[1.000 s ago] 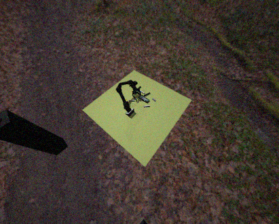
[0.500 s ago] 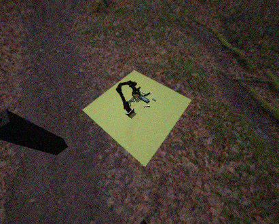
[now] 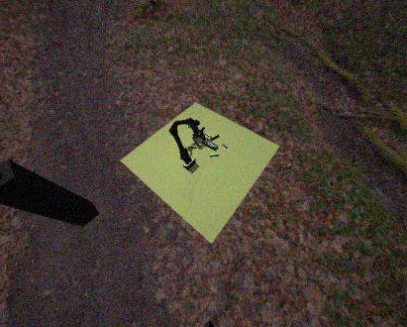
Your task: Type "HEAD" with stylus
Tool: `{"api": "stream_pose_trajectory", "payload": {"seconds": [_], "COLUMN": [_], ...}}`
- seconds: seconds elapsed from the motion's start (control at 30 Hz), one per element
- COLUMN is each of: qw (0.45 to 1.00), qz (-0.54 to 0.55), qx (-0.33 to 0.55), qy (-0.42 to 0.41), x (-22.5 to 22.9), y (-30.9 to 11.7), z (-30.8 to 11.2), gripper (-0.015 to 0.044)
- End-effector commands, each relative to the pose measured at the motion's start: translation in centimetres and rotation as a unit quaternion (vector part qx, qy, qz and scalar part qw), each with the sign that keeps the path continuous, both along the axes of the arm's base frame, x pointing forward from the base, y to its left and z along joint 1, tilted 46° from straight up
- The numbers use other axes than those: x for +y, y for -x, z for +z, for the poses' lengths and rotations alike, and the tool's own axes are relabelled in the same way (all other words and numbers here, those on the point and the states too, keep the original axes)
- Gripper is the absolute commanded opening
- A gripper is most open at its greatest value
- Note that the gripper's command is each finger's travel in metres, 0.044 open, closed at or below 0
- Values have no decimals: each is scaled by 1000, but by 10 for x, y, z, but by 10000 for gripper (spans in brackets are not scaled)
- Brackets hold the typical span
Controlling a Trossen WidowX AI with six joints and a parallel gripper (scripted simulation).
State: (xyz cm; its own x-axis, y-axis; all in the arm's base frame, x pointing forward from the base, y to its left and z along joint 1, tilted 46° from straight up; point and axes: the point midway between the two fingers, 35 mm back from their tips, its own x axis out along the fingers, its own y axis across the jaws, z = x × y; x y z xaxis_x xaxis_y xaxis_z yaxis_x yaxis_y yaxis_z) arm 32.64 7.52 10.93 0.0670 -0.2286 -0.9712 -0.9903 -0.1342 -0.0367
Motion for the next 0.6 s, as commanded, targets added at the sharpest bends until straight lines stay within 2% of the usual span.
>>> {"api": "stream_pose_trajectory", "payload": {"seconds": [0.0,0.57], "qw": [1000,1000], "qz": [-1,-1], "qx": [0,0], "qy": [1,1], "x": [2,8], "y": [0,1], "z": [-2,-7], "gripper": [81,81]}}
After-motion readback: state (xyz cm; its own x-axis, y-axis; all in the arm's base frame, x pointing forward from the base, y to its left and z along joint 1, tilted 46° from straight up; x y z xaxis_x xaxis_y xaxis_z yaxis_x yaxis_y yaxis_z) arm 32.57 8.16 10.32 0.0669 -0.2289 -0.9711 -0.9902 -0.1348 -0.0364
